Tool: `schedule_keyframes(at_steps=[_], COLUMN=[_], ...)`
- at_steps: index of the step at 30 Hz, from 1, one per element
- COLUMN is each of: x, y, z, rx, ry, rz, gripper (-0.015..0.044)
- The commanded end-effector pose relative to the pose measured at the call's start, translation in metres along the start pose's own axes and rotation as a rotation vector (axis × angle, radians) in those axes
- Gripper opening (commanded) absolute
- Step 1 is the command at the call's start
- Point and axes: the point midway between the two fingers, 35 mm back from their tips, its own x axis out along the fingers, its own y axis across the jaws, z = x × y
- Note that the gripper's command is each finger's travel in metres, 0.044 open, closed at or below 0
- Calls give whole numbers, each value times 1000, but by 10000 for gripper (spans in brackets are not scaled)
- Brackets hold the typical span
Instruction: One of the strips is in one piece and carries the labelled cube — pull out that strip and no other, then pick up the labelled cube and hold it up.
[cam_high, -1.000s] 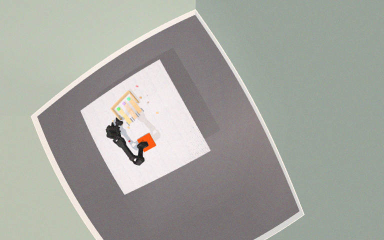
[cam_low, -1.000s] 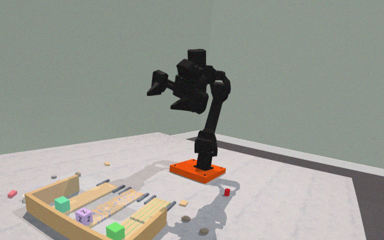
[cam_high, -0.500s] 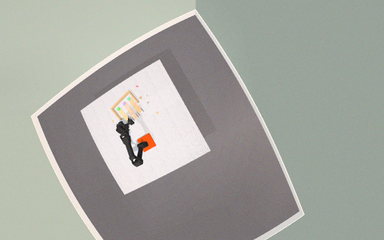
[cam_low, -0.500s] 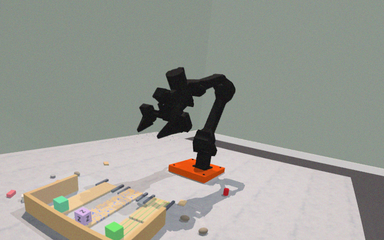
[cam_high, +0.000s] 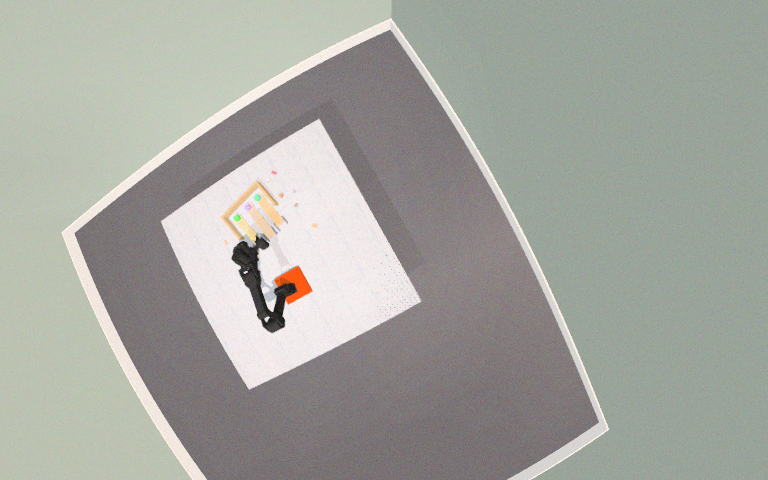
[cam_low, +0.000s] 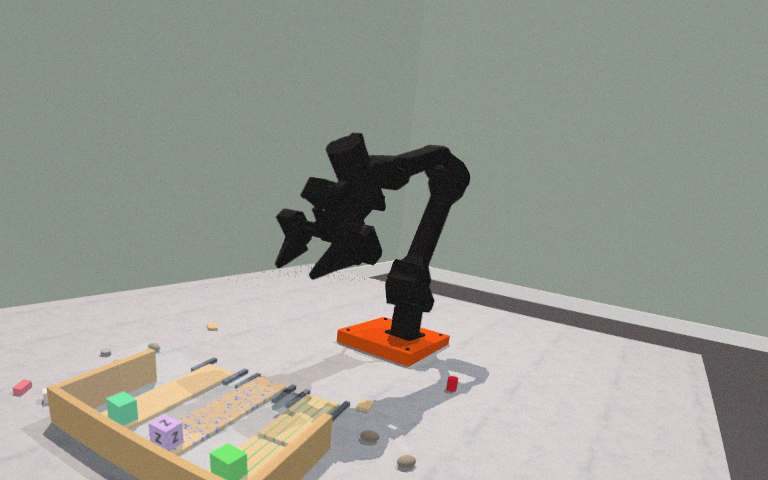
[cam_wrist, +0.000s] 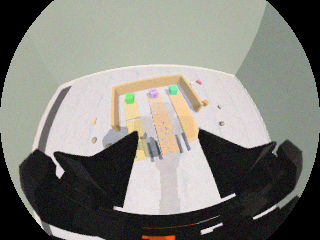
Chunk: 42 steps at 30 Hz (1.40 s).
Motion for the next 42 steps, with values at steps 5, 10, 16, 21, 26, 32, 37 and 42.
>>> schedule_keyframes(at_steps=[5, 10, 16, 21, 26, 32, 37, 42], x=[47, 76, 104, 107, 107, 113, 119, 125], y=[-8, -14, -20, -21, -21, -21, -21, -21], z=[-11, -26, -47, -47, -47, -53, -59, -65], rx=[-98, -155, -206, -208, -208, -208, -208, -208], ry=[368, 615, 870, 884, 884, 884, 884, 884], rz=[14, 48, 108, 112, 112, 112, 112, 112], gripper=[137, 6, 0, 0, 0, 0, 0, 0])
